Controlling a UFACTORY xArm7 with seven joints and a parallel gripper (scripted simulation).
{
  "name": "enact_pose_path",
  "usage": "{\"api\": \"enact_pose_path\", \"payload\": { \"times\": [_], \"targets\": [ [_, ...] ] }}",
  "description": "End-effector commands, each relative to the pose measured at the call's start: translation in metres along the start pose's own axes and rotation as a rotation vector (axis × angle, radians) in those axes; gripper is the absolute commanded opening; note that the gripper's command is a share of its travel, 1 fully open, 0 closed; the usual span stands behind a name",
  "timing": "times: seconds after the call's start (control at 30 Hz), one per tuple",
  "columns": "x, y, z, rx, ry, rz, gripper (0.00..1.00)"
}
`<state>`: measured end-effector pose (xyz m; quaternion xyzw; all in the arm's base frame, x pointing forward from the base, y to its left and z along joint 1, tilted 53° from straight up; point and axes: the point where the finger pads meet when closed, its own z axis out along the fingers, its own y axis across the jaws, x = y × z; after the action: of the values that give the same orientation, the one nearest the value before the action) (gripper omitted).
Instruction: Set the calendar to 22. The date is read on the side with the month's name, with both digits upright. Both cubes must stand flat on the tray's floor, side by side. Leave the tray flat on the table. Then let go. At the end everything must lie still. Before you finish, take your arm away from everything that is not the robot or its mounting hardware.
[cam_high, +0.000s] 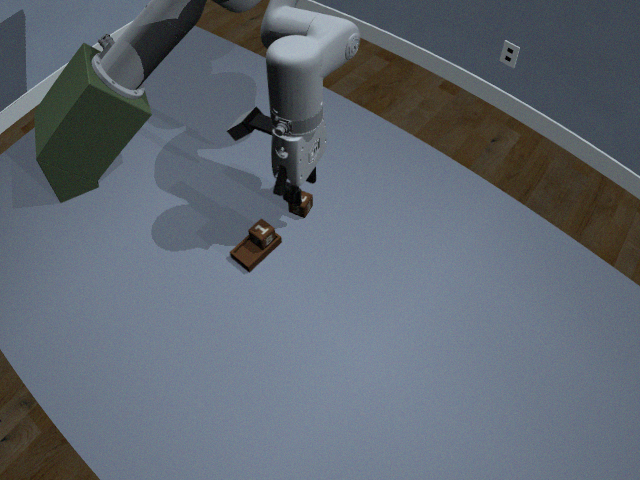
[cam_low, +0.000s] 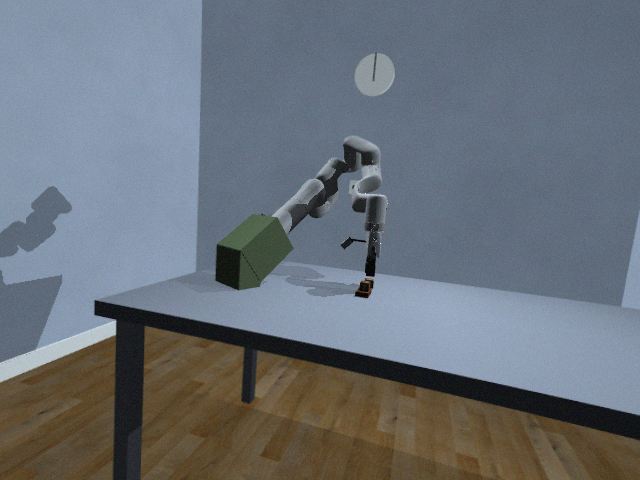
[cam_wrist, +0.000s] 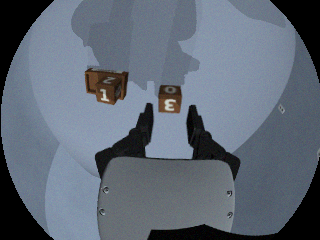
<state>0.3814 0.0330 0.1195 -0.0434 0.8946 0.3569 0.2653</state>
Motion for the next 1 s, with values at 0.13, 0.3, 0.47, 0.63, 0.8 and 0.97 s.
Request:
{"api": "enact_pose_path", "payload": {
  "times": [0.13,0.3,0.47,0.63,0.8,0.97],
  "targets": [
    [-0.0008,-0.0007,0.0067,0.002,-0.002,0.0,0.49],
    [-0.0008,-0.0007,0.009,0.002,-0.002,0.0,0.49],
    [-0.0008,-0.0007,0.0096,0.002,-0.002,0.0,0.49],
    [-0.0008,-0.0007,0.0097,0.002,-0.002,0.0,0.49],
    [-0.0008,-0.0007,0.0097,0.002,-0.002,0.0,0.49],
    [-0.0008,-0.0007,0.0097,0.002,-0.002,0.0,0.49]
  ]
}}
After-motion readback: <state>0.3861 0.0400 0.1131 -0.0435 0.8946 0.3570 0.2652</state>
